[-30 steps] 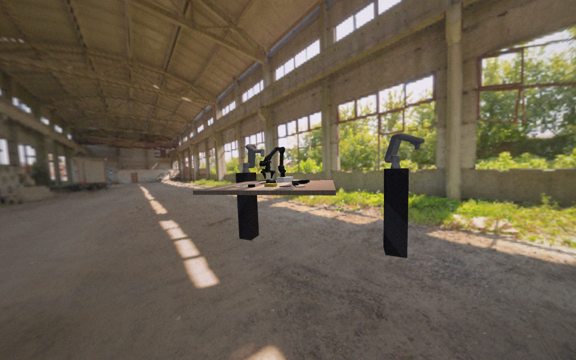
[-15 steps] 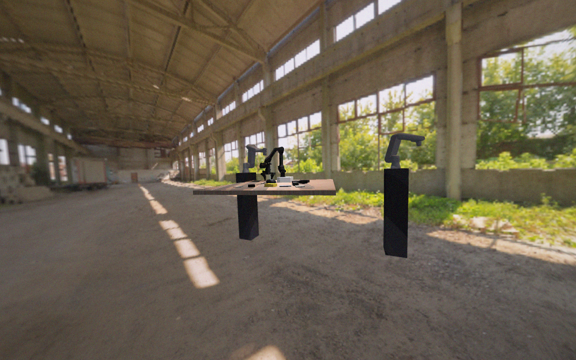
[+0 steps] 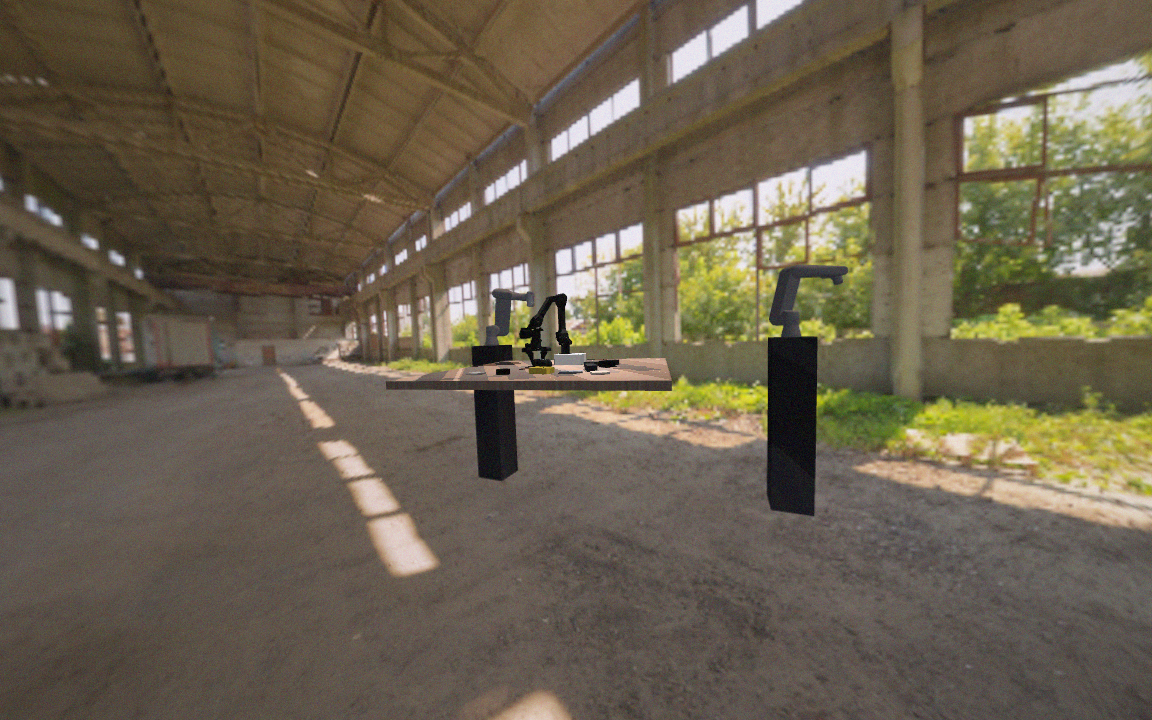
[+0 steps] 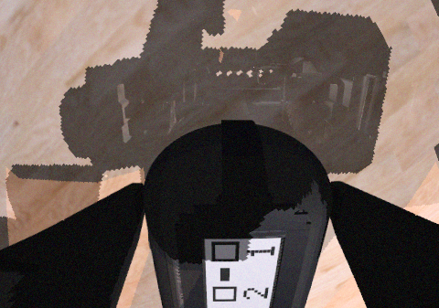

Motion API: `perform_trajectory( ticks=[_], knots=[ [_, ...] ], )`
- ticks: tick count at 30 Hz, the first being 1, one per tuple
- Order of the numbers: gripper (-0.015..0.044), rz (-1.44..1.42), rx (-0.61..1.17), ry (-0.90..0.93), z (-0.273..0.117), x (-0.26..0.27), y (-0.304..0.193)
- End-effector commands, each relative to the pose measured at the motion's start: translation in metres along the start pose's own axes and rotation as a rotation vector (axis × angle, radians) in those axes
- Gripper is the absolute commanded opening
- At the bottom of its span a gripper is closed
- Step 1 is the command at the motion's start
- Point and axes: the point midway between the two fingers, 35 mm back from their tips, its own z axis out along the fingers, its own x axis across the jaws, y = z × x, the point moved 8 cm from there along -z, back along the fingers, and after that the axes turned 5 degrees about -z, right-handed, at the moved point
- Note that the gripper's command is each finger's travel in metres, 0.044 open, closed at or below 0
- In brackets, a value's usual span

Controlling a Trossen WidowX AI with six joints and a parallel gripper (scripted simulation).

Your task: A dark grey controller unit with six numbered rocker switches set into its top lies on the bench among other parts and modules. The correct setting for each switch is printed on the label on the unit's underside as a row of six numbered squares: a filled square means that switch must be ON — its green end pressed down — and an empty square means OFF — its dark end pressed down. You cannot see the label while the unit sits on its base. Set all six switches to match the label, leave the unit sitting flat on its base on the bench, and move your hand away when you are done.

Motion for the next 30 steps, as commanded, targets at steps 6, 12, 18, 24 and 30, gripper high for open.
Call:
perform_trajectory(
  ticks=[6, 12, 18, 24, 30],
  knots=[
    [0.0327, 0.003, -0.003, -0.002, 0.001, 0.000, 0.000],
    [0.0327, 0.003, -0.003, -0.002, 0.000, 0.000, 0.000],
    [0.0336, 0.003, -0.003, -0.001, -0.004, 0.000, -0.001],
    [0.0336, 0.003, -0.003, -0.001, -0.009, 0.000, -0.003],
    [0.0336, 0.003, -0.003, -0.001, -0.014, 0.001, -0.004]
  ],
)
